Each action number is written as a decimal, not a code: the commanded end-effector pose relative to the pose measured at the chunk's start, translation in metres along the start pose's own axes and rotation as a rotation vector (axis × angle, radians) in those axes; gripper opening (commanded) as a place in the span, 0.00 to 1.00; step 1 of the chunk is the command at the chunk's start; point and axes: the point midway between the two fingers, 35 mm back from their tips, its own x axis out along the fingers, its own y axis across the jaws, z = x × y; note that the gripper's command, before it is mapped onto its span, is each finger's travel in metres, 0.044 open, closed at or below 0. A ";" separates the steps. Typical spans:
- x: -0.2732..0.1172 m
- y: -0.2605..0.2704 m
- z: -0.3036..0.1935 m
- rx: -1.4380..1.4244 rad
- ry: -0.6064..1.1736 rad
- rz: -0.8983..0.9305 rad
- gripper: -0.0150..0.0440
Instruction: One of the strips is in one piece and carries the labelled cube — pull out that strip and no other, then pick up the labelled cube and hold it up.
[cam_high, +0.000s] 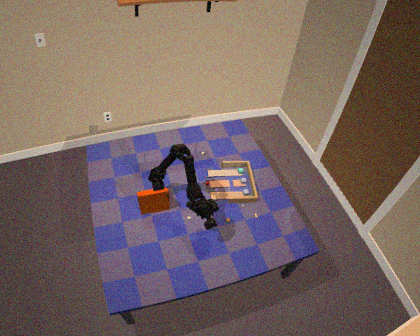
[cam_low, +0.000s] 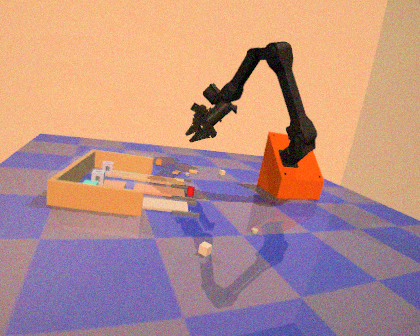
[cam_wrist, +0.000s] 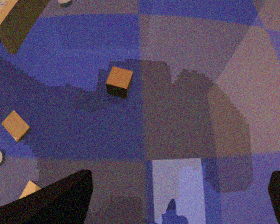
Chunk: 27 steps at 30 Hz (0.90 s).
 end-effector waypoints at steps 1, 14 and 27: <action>-0.016 0.037 0.050 -0.016 -0.055 -0.017 0.93; -0.051 0.186 0.119 0.032 -0.204 0.067 0.93; -0.075 0.290 0.113 0.029 -0.279 0.219 0.93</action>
